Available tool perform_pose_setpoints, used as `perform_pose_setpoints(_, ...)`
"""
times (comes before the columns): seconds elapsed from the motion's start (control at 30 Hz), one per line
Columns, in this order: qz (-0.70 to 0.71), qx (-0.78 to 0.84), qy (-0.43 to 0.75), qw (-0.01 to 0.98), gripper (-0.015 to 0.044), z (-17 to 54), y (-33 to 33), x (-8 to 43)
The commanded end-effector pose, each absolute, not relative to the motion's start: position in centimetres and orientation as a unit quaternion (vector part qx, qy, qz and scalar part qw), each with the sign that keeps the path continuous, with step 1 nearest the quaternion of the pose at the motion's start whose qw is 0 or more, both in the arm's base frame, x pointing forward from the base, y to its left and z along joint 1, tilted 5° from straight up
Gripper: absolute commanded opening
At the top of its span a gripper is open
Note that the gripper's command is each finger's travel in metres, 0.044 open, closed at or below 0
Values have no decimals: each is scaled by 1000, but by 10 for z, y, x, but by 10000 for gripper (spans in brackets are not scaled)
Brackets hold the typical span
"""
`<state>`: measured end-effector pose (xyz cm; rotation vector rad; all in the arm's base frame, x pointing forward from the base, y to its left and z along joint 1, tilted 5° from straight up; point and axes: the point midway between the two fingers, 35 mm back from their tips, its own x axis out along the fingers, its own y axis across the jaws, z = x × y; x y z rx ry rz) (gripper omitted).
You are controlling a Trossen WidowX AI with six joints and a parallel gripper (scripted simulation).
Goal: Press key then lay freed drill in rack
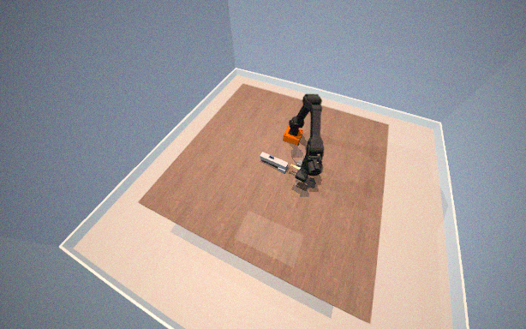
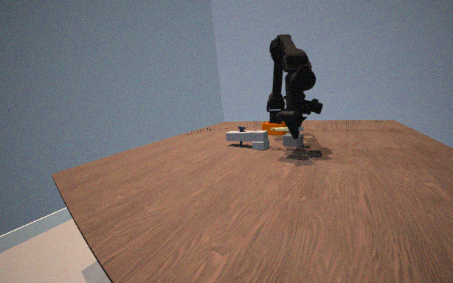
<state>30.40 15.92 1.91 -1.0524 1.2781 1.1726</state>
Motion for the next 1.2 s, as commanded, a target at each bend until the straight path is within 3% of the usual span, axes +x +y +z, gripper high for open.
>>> perform_pose_setpoints(0.0, 492, -442, 531, 529, 0, 22, 160, 305)
perform_pose_setpoints(1.17, 492, -442, 531, 529, 0, 28, 159, 304)
